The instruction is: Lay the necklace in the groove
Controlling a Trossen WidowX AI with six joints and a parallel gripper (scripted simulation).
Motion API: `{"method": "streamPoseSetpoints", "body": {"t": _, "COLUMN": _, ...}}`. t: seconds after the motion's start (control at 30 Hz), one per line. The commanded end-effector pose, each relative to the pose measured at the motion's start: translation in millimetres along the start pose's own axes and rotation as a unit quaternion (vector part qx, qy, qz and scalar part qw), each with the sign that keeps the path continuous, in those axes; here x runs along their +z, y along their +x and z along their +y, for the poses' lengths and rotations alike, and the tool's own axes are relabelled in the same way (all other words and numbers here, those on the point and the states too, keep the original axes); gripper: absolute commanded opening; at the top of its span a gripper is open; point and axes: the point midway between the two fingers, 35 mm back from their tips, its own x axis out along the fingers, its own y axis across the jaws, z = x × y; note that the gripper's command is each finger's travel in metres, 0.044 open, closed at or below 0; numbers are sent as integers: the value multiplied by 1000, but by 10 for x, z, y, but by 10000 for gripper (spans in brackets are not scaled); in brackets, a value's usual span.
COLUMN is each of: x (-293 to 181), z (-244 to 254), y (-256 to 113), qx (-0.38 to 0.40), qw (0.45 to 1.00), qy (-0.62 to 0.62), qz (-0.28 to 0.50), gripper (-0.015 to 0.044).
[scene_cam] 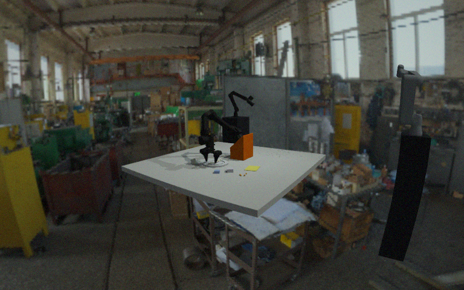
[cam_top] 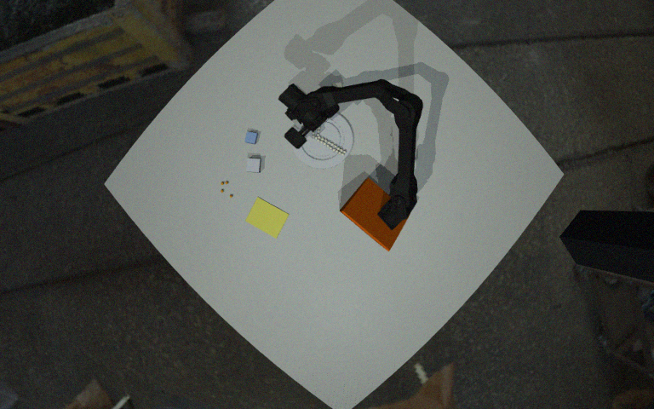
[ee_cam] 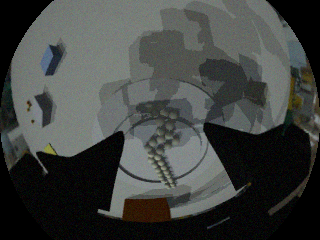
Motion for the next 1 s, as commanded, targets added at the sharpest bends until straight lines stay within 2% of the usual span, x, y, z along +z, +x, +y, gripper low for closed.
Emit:
{"method": "streamPoseSetpoints", "body": {"t": 0.0, "x": 4, "z": -4, "y": -13, "qx": -1, "qw": 1000, "qy": 2, "qz": -1, "gripper": 440}}
{"method": "streamPoseSetpoints", "body": {"t": 0.03, "x": 4, "z": -4, "y": -13, "qx": -1, "qw": 1000, "qy": 2, "qz": -1, "gripper": 440}}
{"method": "streamPoseSetpoints", "body": {"t": 0.27, "x": -393, "z": -23, "y": -177, "qx": -1, "qw": 999, "qy": -40, "qz": 0, "gripper": 256}}
{"method": "streamPoseSetpoints", "body": {"t": 0.53, "x": -968, "z": -38, "y": -317, "qx": -1, "qw": 995, "qy": -97, "qz": 1, "gripper": 250}}
{"method": "streamPoseSetpoints", "body": {"t": 0.8, "x": -982, "z": -40, "y": -172, "qx": -1, "qw": 995, "qy": -98, "qz": 1, "gripper": 250}}
{"method": "streamPoseSetpoints", "body": {"t": 0.97, "x": -961, "z": -23, "y": -224, "qx": 1, "qw": 995, "qy": -96, "qz": 1, "gripper": 250}}
